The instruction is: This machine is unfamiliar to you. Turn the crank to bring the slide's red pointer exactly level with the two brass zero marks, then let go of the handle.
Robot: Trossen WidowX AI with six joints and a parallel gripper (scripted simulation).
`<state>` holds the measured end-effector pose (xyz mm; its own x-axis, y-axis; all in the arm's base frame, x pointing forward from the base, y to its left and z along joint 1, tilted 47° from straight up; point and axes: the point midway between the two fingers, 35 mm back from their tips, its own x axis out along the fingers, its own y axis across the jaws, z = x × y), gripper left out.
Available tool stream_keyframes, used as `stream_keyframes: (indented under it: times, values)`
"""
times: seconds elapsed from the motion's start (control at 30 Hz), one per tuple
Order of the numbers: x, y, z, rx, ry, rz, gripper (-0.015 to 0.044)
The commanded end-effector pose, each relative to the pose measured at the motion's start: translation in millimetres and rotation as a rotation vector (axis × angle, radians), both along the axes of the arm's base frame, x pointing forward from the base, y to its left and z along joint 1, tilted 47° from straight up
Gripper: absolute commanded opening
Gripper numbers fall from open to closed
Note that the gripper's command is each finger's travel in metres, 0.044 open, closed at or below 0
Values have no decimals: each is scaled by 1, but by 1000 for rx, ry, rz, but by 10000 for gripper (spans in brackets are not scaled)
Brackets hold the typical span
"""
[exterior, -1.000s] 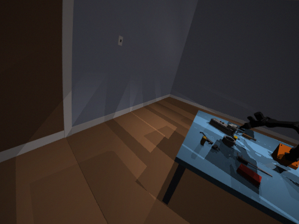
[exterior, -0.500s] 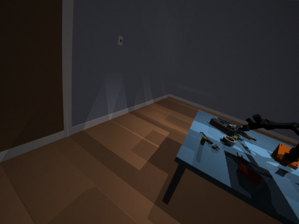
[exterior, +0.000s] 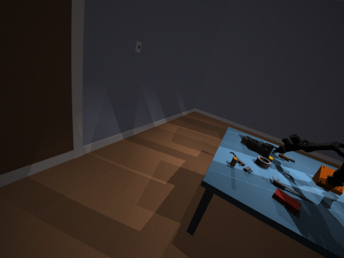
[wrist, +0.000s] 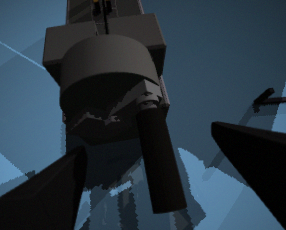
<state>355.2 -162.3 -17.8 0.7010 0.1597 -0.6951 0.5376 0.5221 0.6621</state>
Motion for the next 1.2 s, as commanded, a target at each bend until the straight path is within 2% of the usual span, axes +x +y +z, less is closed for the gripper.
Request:
stream_keyframes:
  times: [0.0, 0.5, 1.17]
  values:
    - [0, 0, -1, -3, 0, -6, 387]
    - [0, 0, -1, -3, 0, -6, 0]
    - [-3, 4, -15, -3, 0, -6, 0]
